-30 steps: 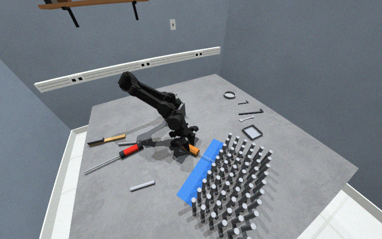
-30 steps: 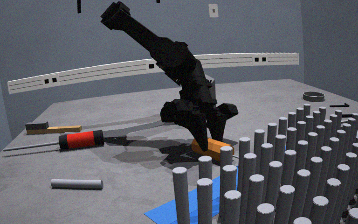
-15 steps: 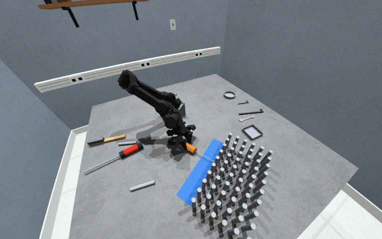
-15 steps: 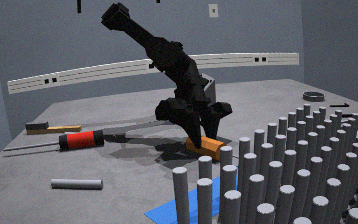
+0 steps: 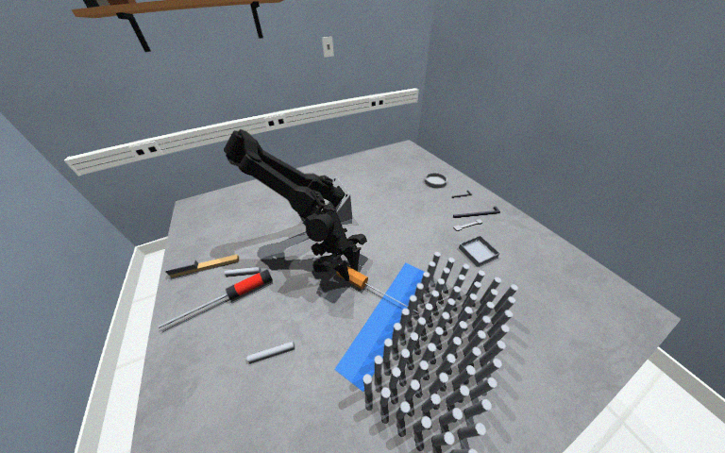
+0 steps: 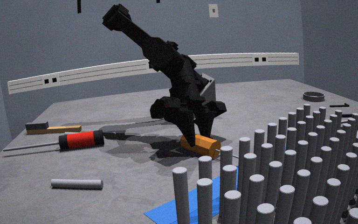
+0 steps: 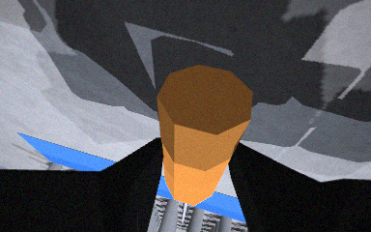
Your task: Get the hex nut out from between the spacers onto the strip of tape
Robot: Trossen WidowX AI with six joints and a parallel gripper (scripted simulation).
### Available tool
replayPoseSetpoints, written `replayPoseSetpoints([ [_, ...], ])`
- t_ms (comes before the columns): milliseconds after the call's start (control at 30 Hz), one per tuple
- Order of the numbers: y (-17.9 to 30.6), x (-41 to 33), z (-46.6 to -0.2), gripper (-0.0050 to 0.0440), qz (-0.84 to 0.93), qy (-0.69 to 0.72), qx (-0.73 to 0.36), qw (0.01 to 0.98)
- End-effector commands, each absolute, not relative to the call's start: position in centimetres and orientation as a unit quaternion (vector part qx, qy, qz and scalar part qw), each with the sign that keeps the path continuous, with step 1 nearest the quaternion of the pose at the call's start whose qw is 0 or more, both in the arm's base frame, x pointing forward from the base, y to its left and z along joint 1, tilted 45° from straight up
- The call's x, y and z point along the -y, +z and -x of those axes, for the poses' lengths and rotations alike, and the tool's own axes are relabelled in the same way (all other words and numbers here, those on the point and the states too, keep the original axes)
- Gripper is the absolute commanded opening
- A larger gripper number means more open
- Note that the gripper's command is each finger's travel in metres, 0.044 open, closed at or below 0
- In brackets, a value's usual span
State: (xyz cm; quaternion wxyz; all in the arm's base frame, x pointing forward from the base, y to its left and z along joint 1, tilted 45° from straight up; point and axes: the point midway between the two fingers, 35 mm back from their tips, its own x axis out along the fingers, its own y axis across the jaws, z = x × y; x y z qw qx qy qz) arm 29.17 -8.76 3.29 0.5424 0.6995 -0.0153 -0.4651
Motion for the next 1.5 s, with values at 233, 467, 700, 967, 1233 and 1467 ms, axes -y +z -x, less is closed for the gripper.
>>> replayPoseSetpoints([
  [233,4.3,9.2,-28.2,-0.005,-0.701,-0.459,0.018,0.545],
  [467,4.6,9.5,-27.4,-0.005,-0.701,-0.46,0.018,0.545],
  [700,4.9,9.8,-26.6,-0.005,-0.7,-0.46,0.018,0.545],
  [967,5.2,10.1,-25.9,-0.005,-0.699,-0.461,0.02,0.546],
  [1233,6.1,9.4,-26.5,-0.005,-0.703,-0.457,0.025,0.545],
  [1467,6.6,8.8,-26.7,-0.005,-0.705,-0.453,0.023,0.545],
])
